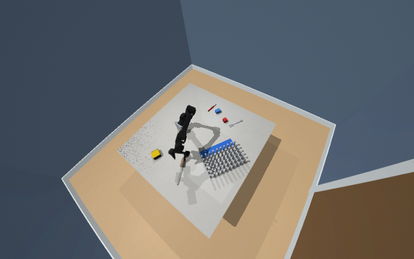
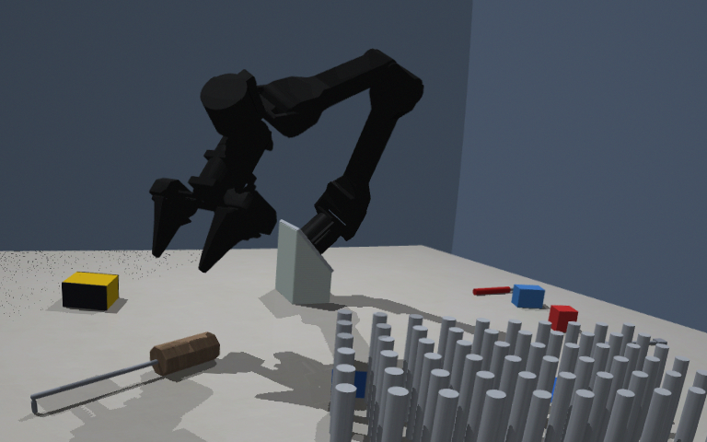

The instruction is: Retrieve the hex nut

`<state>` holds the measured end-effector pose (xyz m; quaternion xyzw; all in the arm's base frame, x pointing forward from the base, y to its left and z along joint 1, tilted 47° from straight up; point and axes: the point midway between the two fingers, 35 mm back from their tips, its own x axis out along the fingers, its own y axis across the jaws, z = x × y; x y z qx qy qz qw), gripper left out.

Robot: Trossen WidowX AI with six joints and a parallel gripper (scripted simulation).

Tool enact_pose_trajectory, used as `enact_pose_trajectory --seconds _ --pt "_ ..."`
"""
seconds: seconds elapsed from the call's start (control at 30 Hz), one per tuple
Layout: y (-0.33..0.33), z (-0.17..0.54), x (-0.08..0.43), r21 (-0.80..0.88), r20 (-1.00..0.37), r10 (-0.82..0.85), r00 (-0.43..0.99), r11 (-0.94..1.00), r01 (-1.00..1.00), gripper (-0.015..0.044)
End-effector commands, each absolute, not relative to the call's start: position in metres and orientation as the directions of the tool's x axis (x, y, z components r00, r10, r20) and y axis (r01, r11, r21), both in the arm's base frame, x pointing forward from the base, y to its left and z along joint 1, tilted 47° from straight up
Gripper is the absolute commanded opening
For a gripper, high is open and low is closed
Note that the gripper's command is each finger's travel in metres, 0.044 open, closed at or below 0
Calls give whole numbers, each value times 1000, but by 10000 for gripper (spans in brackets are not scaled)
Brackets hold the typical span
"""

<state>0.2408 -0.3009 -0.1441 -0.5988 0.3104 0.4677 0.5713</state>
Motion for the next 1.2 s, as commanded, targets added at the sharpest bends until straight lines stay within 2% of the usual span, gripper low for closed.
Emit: enact_pose_trajectory --seconds 0.0,0.1,0.57,0.77,1.17 --pt "-271 -168 243 -393 -914 180 365 -161 -905 440" --pt "-252 -180 244 -394 -913 181 365 -161 -905 440" --pt "-253 -181 246 -394 -913 181 365 -161 -905 440" --pt "-253 -181 246 -394 -913 181 365 -161 -905 282" --pt "-253 -181 246 -394 -913 181 365 -160 -905 280"
